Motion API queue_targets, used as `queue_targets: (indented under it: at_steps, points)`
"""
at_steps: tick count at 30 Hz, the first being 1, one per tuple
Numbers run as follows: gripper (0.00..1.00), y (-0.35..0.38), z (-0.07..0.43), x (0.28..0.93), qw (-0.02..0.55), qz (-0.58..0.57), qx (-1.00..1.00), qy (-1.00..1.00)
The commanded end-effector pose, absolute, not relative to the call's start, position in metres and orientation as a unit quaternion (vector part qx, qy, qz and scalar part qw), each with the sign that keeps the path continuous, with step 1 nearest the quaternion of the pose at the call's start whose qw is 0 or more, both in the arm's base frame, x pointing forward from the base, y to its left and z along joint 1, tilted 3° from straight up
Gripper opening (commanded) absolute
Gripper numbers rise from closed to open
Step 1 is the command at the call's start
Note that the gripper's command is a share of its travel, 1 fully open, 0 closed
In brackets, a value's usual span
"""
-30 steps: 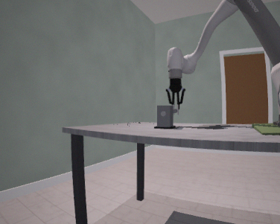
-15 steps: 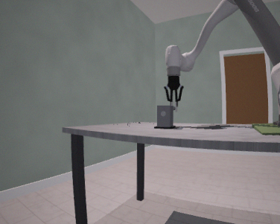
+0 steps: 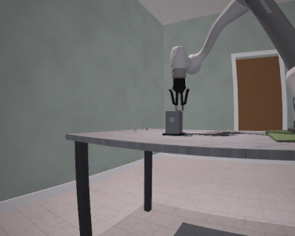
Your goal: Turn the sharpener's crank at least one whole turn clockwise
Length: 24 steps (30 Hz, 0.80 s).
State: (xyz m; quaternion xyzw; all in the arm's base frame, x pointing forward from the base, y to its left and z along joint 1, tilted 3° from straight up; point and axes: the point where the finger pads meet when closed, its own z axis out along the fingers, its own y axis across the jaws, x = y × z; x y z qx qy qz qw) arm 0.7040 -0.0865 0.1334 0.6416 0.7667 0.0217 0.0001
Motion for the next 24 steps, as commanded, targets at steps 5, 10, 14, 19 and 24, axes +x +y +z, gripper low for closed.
queue_targets:
  at_steps: [5,10,14,19,24]
  points:
    - [0.0,-0.0853,0.1345,0.711,0.0,0.022,0.642,0.767]
    - [0.0,-0.085,0.1347,0.7126,0.0,0.022,0.642,0.767]
    - [0.0,-0.085,0.1347,0.7126,0.0,0.022,0.642,0.767]
    - [0.0,-0.085,0.1347,0.7126,0.0,0.022,0.642,0.767]
    - [0.0,-0.085,0.1347,0.7126,0.0,0.022,0.642,0.767]
